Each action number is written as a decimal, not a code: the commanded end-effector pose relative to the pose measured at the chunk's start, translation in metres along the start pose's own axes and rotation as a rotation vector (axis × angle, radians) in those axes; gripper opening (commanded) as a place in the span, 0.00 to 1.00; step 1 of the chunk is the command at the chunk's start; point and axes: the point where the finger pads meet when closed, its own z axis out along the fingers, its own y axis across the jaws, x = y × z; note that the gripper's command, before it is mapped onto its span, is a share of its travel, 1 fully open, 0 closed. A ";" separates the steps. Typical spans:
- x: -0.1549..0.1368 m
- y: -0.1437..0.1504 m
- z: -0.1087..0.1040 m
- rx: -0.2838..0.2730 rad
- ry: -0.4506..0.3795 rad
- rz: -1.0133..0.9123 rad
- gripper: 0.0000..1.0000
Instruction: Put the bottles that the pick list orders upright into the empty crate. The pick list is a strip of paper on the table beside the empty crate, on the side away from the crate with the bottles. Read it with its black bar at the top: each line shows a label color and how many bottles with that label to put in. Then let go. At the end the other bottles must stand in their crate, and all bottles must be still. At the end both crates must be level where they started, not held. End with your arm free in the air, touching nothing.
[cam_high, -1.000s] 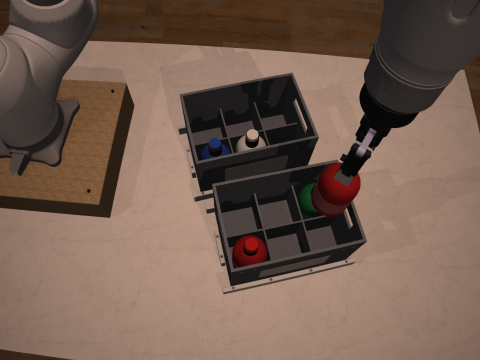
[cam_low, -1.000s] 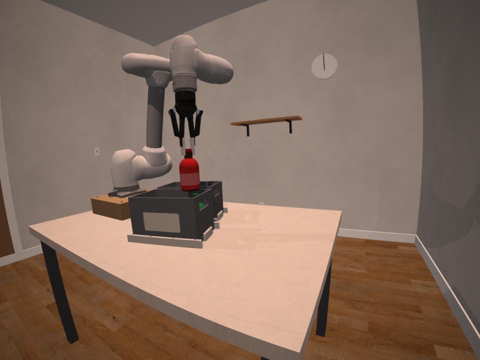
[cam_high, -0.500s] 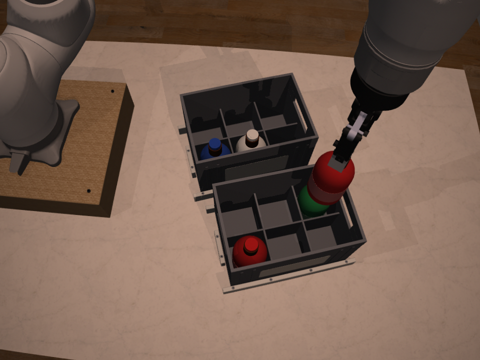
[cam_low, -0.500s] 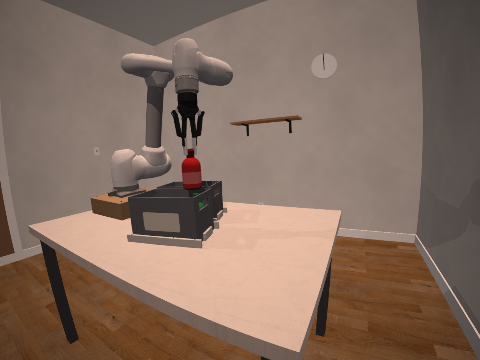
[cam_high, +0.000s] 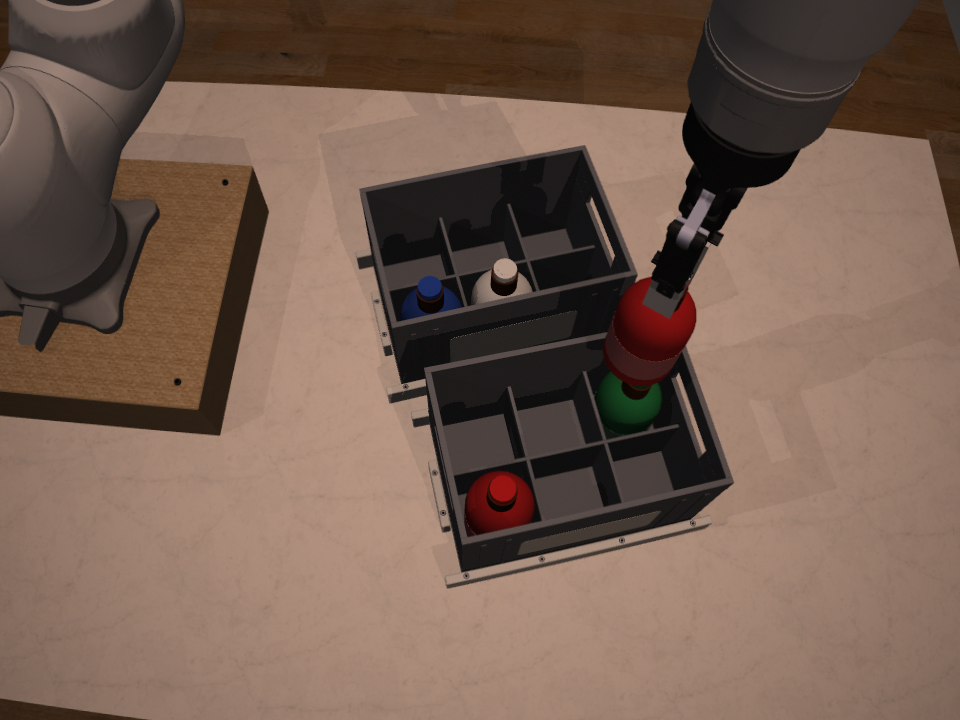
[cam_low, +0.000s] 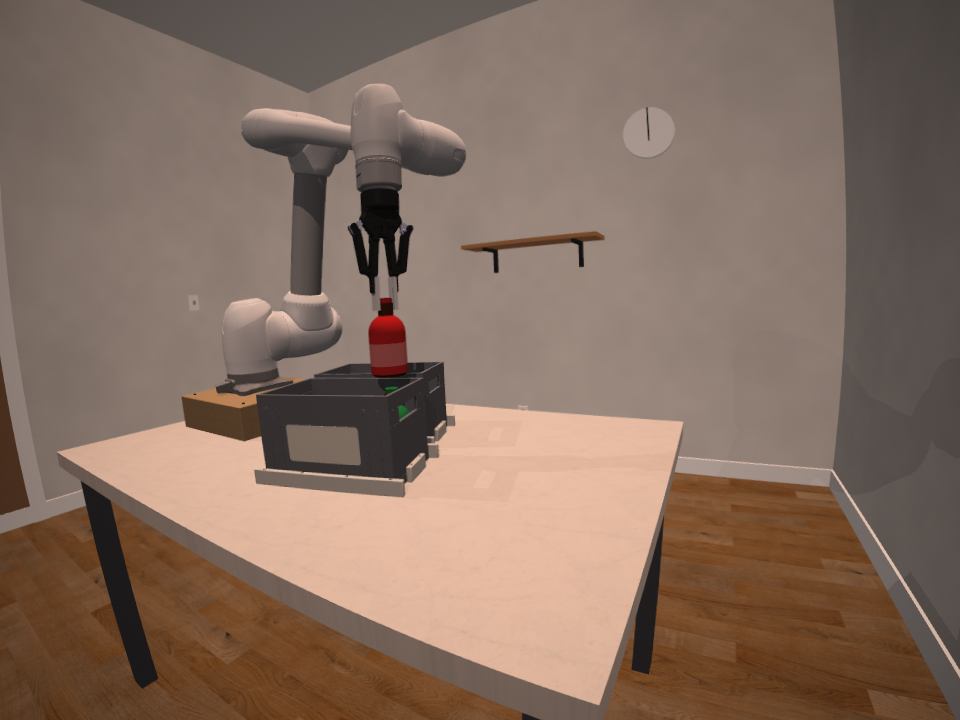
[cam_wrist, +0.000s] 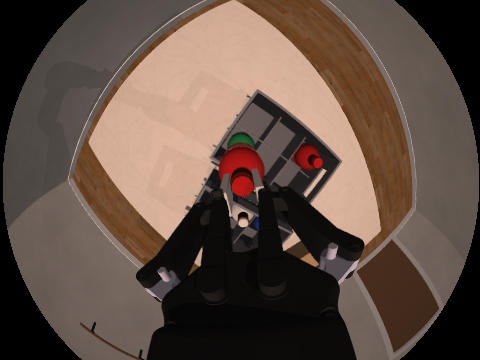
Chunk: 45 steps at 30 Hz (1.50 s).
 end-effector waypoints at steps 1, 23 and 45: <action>-0.003 -0.003 0.000 0.000 0.000 0.000 0.00; -0.034 -0.028 0.000 0.000 0.000 0.000 0.00; -0.065 -0.053 0.000 0.000 0.000 0.000 0.00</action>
